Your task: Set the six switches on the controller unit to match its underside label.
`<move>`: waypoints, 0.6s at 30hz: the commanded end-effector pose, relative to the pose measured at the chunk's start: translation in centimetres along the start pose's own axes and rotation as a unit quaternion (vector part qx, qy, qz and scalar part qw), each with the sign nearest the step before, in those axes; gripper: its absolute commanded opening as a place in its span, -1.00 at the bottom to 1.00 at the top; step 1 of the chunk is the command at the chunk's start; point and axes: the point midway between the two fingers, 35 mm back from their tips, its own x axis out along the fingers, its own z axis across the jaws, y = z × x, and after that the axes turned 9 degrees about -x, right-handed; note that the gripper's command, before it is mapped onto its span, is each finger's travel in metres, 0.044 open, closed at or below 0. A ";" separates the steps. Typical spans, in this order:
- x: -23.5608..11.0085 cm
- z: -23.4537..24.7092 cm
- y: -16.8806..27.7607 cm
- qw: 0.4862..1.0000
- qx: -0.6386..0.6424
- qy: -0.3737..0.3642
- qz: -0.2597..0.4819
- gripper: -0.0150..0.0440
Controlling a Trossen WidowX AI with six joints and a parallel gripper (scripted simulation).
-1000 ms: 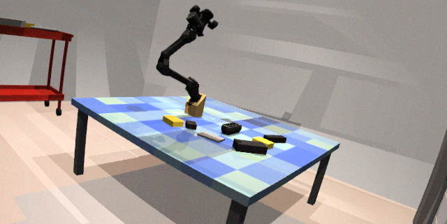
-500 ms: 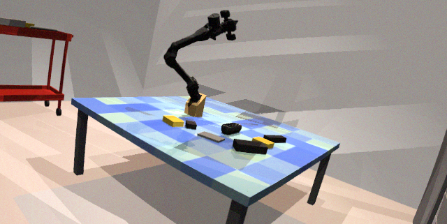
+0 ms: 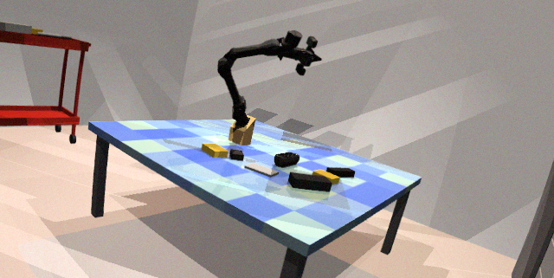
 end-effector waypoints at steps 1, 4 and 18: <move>2.3 -5.1 -4.7 0.991 0.056 0.107 -0.052 -0.49; 3.0 -8.9 -7.9 0.973 0.098 0.184 -0.095 -0.49; -1.2 -28.5 -19.2 0.778 0.229 0.524 -0.260 -0.49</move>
